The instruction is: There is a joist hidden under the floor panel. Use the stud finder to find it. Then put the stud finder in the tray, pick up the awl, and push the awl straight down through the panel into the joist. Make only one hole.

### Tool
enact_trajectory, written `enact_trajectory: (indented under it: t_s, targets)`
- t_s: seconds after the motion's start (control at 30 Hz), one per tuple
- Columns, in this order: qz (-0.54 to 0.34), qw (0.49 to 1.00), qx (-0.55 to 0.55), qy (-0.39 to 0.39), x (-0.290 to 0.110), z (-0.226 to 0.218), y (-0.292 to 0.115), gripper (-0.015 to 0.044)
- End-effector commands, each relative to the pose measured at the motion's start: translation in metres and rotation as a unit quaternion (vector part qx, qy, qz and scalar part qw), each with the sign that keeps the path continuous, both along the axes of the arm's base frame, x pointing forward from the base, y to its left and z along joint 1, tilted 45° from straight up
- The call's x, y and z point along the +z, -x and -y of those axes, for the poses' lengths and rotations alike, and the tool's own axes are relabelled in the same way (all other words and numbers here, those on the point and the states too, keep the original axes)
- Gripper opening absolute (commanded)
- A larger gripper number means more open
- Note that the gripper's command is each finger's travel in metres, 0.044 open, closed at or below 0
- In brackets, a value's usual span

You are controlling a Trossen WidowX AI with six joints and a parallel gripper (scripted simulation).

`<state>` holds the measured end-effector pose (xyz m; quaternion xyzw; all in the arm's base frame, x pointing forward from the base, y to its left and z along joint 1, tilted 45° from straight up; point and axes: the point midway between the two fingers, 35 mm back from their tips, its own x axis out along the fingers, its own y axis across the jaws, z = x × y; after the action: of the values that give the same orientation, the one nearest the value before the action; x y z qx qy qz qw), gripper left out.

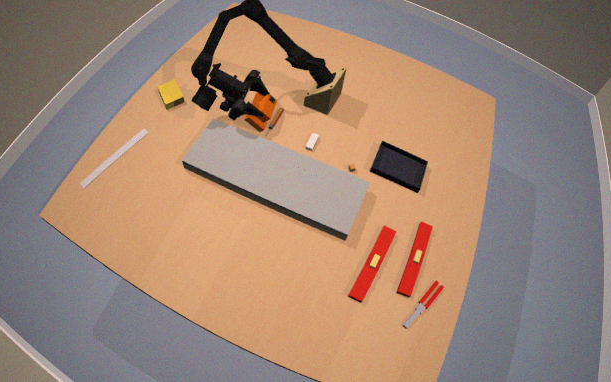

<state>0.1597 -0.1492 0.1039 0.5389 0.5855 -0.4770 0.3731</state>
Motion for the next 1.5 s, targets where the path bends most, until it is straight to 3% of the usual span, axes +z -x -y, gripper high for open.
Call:
enact_trajectory:
  t_s: [0.0,1.47]
  targets:
    - [0.000,1.000,0.000,0.007,-0.0004,0.0039,0.0003,0.0378]
    - [0.000,1.000,0.000,0.000,0.0001,0.0001,0.0000,0.0378]
